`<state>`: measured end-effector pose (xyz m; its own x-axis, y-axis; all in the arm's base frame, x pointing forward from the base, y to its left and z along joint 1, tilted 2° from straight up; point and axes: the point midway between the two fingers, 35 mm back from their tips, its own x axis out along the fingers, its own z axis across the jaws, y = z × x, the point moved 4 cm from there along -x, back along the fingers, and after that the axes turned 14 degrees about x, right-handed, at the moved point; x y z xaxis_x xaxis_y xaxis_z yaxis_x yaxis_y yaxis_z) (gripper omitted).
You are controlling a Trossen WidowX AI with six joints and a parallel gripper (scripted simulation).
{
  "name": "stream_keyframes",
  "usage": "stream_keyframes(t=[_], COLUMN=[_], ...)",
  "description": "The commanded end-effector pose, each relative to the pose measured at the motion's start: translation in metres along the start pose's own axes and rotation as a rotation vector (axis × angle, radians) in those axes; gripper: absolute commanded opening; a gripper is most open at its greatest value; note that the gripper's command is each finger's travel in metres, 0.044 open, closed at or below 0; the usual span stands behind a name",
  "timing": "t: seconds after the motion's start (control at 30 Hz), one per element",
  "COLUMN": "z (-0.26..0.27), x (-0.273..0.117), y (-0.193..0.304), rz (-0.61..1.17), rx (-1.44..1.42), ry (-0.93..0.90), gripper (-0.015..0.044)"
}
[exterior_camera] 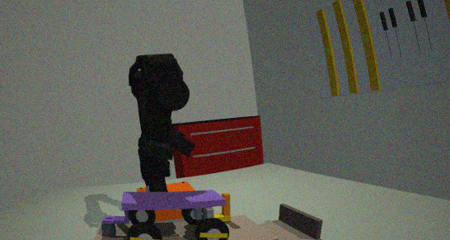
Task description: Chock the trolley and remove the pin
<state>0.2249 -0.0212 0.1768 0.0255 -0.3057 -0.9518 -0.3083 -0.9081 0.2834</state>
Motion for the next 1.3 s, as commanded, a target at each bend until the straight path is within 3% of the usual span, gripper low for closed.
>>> stream_keyframes(t=[0.0, 0.93, 1.27], z=[0.003, 0.035, 0.036], x=[-0.001, -0.014, -0.014], y=[-0.012, -0.117, -0.118], rz=[0.008, 0.0, -0.025], rx=[-0.003, -0.003, -0.133], ry=[-0.006, -0.009, -0.005], gripper=[0.0, 0.0, 0.0])
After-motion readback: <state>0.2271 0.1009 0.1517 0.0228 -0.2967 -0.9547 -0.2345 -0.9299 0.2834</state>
